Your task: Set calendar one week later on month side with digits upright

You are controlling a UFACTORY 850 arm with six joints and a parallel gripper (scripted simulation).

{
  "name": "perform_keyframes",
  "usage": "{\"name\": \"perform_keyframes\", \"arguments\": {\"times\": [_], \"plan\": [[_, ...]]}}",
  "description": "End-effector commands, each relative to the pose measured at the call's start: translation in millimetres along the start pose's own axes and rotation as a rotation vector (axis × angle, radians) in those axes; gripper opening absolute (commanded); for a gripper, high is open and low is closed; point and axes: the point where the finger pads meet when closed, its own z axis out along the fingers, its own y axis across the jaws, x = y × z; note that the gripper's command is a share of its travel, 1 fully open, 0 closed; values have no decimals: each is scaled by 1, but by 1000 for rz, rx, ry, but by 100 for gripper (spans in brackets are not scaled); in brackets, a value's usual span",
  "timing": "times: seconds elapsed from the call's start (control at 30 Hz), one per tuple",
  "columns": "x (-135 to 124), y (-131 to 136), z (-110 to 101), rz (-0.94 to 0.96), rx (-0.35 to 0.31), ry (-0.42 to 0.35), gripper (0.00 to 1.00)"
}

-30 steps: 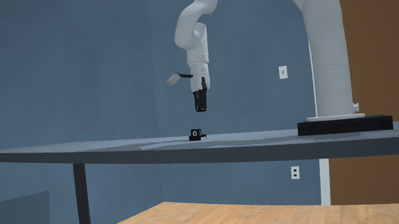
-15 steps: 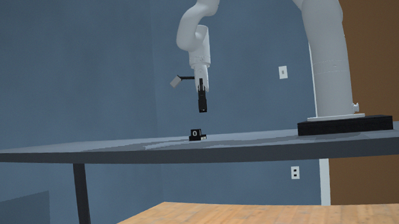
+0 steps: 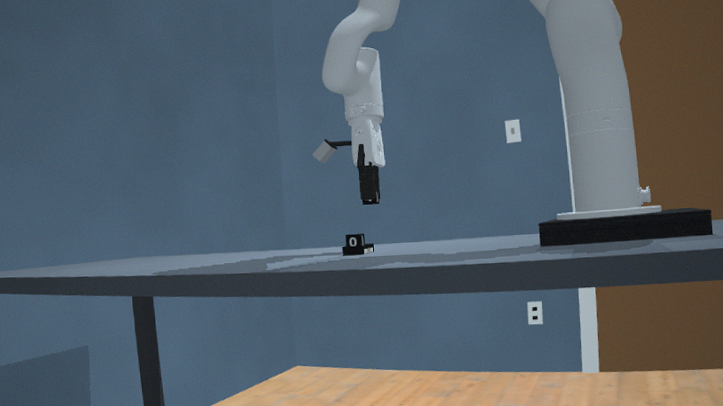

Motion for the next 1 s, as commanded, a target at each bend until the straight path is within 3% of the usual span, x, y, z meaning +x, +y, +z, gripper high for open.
{"name": "perform_keyframes", "arguments": {"times": [0.0,0.43,0.73,0.97], "plan": [[1,1,-1,13,-11,-1,27],[1,1,7,13,-12,-2,27],[1,1,34,13,-12,-2,27],[1,1,68,13,-12,-2,27]]}}
